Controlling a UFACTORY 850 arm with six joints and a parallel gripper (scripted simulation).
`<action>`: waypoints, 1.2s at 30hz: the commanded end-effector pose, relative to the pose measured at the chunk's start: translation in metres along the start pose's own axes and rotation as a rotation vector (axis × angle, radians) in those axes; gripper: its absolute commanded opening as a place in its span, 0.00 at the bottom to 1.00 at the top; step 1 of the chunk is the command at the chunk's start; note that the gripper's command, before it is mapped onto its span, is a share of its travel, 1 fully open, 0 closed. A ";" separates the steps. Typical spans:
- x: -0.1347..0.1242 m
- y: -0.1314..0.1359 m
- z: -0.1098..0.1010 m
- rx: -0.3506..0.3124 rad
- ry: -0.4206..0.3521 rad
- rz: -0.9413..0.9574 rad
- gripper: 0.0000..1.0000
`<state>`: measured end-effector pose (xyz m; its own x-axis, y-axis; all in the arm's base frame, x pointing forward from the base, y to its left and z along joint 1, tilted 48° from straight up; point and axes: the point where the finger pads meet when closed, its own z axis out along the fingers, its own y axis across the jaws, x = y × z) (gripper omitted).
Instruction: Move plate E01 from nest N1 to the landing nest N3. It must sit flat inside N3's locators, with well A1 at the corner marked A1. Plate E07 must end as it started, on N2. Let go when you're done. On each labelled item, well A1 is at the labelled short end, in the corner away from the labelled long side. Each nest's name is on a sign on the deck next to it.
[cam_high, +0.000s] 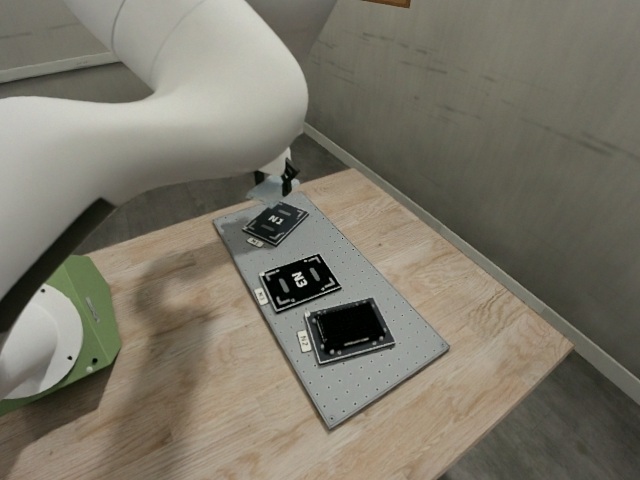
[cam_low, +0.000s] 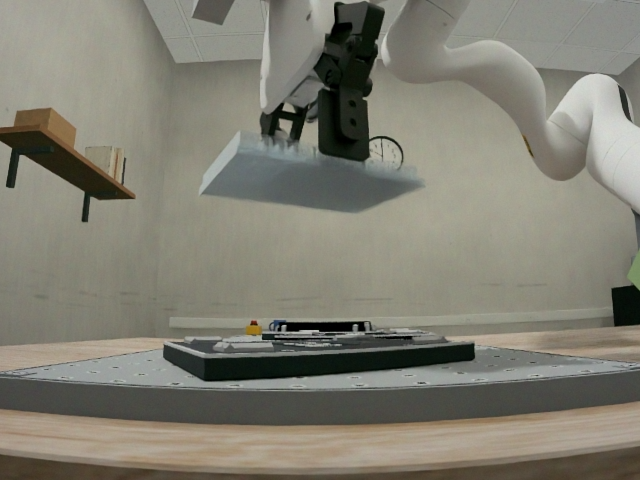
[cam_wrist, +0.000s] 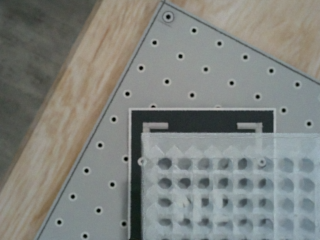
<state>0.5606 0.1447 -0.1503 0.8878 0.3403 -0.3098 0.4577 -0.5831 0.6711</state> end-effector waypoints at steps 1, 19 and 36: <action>0.001 0.000 -0.003 0.000 0.002 0.001 0.00; -0.028 0.035 -0.003 0.000 0.002 0.301 0.00; -0.076 0.093 -0.003 0.000 0.001 0.573 0.00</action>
<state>0.5379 0.0753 -0.0741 0.9959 -0.0302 0.0848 -0.0831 -0.6714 0.7364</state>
